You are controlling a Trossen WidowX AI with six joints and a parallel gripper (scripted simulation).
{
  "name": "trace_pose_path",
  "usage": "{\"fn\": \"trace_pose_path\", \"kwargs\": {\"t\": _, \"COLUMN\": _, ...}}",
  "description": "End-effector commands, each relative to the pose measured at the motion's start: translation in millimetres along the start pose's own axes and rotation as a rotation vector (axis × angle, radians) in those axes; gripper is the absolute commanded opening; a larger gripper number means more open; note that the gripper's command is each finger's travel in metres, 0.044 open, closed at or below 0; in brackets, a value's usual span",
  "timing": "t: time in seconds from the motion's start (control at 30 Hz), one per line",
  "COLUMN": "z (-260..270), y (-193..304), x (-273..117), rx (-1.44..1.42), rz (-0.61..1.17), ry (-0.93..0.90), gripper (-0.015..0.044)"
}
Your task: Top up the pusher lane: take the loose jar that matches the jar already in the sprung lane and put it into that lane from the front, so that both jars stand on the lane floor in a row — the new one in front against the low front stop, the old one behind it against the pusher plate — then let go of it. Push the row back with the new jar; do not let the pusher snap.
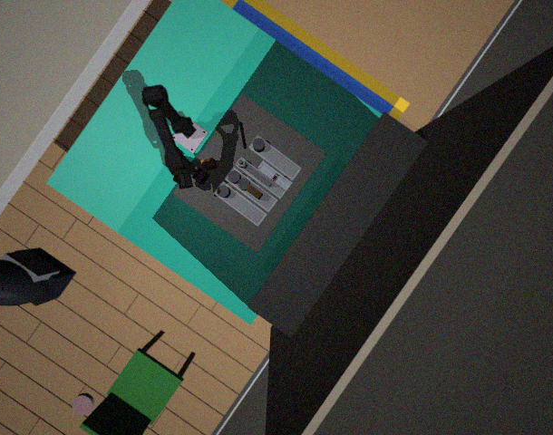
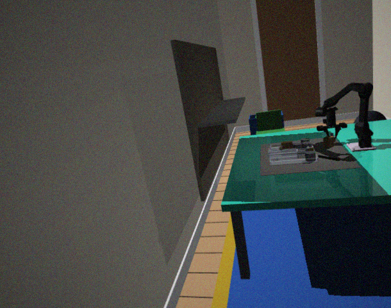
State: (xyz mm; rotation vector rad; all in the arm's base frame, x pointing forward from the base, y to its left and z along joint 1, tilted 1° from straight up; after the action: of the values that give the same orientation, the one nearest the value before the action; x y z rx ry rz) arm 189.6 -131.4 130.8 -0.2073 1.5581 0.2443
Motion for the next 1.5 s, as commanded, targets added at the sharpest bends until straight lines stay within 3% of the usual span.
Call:
{"fn": "trace_pose_path", "kwargs": {"t": 0.0, "z": 4.4, "y": -2.4, "x": -21.2, "rx": 0.004, "rz": -0.018, "ry": -0.012, "gripper": 0.0}}
{"fn": "trace_pose_path", "kwargs": {"t": 0.5, "z": 5.8, "y": 8.5, "x": -94.6, "rx": 0.004, "rz": -0.017, "ry": -0.012, "gripper": 0.0}}
{"fn": "trace_pose_path", "kwargs": {"t": 0.77, "z": 13.1, "y": 12.7, "x": -93.2, "rx": -0.067, "rz": -0.012, "ry": -0.014, "gripper": 0.0}}
{"fn": "trace_pose_path", "kwargs": {"t": 1.47, "z": 85.9, "y": 66.4, "x": -71.7, "rx": -0.76, "rz": -0.005, "ry": -0.023, "gripper": 0.0}}
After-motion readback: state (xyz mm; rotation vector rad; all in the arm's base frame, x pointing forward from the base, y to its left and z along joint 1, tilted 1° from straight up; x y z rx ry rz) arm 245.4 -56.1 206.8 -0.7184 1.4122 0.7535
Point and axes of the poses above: the point midway between the two fingers, 35 mm back from their tips, its own x axis out along the fingers, its own z axis across the jaws, y = z × x, the point moved 7 cm from there along -x, back along the fingers, and after that the axes turned 7 degrees about -x, right-handed, at the moved point
